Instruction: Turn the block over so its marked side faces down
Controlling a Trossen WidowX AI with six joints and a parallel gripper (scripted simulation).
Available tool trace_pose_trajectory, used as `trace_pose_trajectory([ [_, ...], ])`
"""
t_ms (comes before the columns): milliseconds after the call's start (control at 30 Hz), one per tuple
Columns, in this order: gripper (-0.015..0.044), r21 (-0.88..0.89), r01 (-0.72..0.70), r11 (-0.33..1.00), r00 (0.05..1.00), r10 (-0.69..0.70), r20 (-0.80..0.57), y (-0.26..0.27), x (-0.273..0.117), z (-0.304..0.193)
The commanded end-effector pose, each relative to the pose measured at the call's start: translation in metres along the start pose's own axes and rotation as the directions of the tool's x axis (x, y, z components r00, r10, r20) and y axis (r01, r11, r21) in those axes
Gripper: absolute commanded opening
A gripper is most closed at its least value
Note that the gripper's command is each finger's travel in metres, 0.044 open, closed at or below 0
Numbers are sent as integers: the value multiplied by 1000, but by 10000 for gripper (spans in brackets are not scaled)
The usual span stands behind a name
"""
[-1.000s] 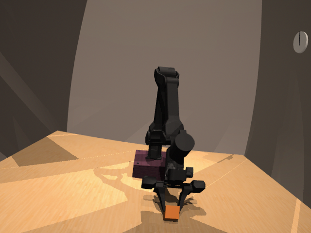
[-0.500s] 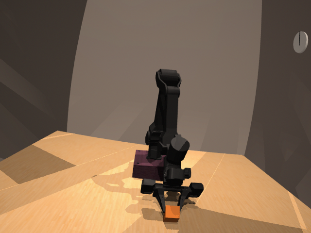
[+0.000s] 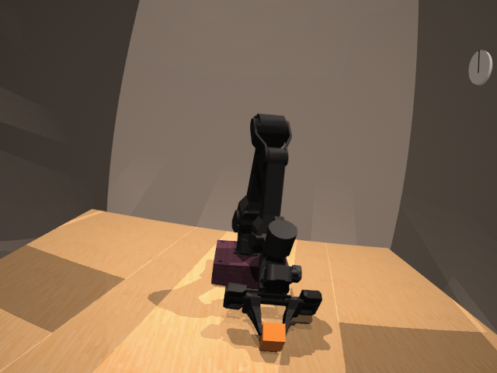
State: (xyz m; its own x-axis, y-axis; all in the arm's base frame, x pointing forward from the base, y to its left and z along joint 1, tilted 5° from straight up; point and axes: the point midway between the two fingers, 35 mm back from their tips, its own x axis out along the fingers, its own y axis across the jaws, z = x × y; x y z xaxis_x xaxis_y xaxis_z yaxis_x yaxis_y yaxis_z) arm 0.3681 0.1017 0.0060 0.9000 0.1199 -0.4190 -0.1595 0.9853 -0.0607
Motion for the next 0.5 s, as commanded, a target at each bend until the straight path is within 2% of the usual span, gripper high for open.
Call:
trace_pose_trajectory([
  [0, 0, -3, 3, 1000, 1000, -3, 5, -1, -2, -1],
  [267, 0, -3, 3, 1000, 1000, -3, 5, -1, -2, -1],
  [467, 157, -3, 3, 1000, 1000, -3, 5, -1, -2, -1],
])
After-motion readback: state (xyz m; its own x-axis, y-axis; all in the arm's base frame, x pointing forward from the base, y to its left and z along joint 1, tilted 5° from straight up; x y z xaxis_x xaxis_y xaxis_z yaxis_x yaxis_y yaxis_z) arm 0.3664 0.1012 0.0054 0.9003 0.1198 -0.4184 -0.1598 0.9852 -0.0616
